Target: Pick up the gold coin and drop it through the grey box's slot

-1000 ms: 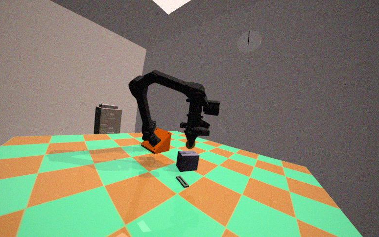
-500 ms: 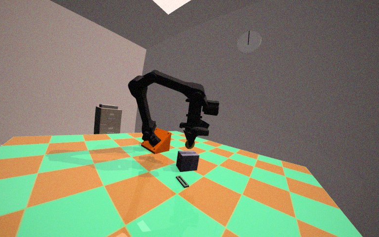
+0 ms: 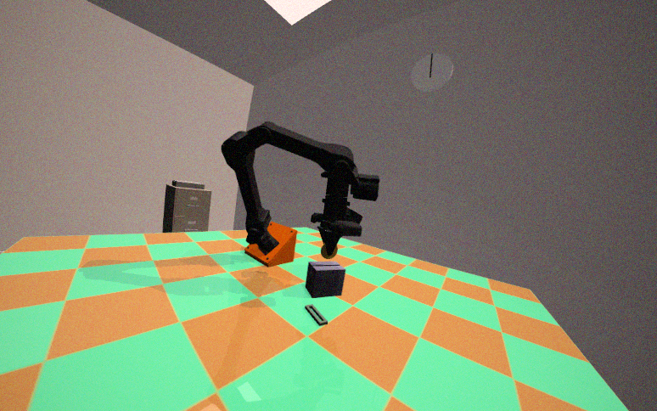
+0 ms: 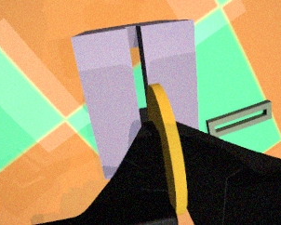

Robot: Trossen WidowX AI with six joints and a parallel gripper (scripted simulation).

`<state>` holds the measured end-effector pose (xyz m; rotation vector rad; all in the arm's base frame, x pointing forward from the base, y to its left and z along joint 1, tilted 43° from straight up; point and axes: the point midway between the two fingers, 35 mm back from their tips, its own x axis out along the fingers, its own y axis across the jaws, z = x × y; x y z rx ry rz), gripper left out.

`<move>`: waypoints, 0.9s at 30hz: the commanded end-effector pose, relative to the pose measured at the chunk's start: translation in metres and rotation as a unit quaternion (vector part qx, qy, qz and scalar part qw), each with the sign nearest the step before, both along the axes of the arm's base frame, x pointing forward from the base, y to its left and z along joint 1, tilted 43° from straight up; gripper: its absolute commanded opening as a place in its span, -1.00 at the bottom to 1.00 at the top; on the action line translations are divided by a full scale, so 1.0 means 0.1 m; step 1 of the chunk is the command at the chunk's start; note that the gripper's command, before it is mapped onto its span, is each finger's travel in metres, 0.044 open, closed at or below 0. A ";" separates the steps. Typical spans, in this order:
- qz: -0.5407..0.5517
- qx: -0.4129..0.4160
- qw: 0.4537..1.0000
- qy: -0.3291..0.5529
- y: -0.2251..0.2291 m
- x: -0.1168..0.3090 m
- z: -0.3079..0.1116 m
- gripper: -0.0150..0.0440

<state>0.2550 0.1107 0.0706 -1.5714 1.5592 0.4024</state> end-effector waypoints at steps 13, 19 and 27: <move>0.002 -0.003 1.000 0.003 -0.05 0.01 -0.05 -0.49; 0.002 -0.003 1.000 0.003 -0.07 0.01 -0.06 -0.49; 0.003 -0.004 1.000 0.004 -0.09 0.00 -0.08 -0.49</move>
